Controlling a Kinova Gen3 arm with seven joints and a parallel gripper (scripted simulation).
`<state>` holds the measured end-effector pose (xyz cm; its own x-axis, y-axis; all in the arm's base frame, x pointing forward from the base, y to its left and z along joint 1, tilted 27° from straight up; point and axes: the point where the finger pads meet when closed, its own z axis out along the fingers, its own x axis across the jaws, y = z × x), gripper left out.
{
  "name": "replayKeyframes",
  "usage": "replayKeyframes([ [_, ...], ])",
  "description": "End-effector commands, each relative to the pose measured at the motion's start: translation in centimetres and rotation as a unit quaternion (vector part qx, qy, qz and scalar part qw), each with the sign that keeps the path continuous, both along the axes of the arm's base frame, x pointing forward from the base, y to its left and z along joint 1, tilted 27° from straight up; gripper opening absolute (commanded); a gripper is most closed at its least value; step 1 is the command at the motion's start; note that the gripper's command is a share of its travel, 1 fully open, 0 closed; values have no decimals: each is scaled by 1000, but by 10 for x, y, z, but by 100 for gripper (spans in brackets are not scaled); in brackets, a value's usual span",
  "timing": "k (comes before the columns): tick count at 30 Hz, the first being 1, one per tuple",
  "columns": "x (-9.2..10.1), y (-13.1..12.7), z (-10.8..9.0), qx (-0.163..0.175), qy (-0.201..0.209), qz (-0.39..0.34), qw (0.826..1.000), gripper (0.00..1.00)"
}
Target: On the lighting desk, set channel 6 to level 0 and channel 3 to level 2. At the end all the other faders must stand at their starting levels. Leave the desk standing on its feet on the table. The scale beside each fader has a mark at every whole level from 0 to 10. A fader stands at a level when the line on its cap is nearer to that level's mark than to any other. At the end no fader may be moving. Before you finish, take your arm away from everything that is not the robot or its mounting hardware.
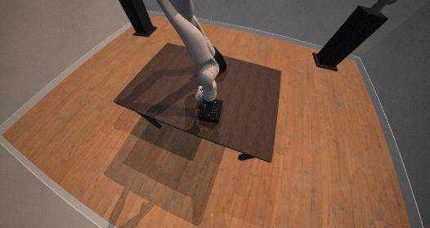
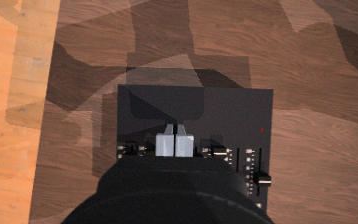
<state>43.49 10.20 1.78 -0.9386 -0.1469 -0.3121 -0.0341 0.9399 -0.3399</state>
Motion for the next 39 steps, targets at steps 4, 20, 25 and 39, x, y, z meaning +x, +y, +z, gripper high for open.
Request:
replayKeyframes([
  [4,0,2,0,0,0,1,1000,0],
  [20,0,9,-2,0,0,1,1000,0],
  [25,0,11,-3,0,0,1,1000,0],
  [39,0,18,-6,0,0,1,1000,0],
])
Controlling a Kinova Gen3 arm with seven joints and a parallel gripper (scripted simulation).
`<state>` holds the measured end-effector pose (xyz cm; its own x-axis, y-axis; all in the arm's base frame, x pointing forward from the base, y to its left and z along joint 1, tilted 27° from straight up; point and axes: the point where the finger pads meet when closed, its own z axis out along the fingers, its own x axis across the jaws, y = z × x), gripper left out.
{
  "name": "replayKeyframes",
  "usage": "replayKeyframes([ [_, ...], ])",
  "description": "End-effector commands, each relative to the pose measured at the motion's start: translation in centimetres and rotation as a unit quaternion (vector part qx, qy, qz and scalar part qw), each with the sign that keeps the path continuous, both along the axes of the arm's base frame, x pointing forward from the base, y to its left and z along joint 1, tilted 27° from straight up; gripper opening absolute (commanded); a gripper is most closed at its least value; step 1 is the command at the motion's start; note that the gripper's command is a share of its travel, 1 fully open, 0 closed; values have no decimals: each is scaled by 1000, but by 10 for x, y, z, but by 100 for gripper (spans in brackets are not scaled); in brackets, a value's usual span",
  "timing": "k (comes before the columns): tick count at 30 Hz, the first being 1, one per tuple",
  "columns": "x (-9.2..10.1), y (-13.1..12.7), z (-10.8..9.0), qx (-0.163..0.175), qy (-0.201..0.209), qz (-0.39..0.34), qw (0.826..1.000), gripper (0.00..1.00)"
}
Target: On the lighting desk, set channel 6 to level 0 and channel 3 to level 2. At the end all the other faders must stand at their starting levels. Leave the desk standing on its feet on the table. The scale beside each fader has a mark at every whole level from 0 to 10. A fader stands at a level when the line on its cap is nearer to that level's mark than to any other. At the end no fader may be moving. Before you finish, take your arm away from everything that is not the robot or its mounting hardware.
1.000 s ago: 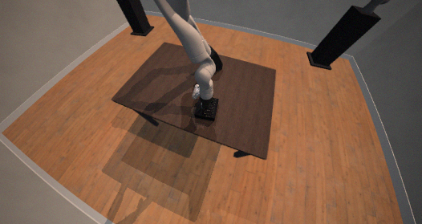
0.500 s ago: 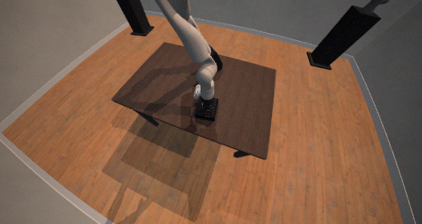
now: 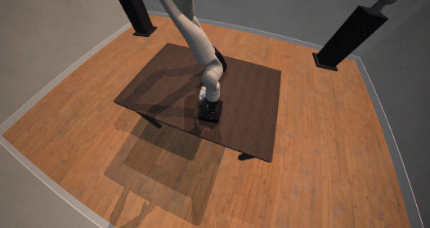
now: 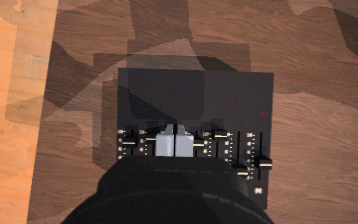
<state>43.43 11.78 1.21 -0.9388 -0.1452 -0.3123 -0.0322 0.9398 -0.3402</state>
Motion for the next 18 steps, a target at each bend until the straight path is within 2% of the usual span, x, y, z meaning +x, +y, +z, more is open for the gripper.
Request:
replayKeyframes([
  [1,0,3,-1,1,0,2,1000,0],
  [18,0,11,-3,1,0,2,1000,0],
])
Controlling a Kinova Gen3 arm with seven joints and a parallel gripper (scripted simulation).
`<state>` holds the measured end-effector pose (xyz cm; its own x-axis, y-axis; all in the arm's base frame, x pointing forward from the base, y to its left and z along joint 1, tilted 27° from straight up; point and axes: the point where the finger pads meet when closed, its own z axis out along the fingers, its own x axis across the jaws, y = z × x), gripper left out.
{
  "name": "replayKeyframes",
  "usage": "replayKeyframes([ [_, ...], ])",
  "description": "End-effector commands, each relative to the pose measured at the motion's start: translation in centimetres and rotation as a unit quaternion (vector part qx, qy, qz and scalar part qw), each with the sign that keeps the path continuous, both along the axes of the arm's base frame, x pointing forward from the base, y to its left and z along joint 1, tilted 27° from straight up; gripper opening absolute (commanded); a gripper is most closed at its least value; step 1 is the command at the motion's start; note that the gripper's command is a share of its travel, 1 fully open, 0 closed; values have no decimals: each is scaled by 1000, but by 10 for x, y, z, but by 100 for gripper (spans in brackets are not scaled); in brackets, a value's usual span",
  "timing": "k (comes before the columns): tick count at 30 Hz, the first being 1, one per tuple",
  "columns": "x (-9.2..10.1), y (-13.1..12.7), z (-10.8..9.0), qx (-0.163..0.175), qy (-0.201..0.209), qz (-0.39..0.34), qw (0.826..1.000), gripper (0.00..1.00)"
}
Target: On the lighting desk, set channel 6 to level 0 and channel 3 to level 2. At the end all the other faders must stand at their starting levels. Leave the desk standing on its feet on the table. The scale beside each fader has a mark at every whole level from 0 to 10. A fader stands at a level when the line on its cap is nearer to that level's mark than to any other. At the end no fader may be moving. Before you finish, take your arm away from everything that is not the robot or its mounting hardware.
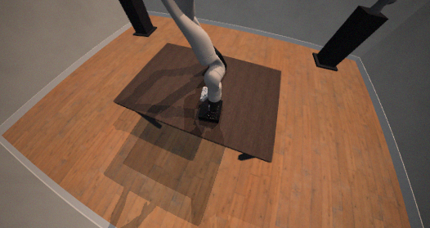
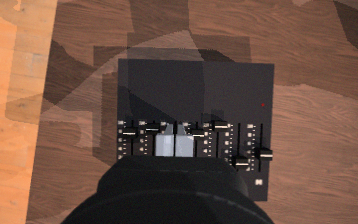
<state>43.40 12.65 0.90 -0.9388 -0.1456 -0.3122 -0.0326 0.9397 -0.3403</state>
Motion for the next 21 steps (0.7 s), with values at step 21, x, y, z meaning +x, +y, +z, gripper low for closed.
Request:
replayKeyframes([
  [21,0,8,-2,1,0,1,1000,0],
])
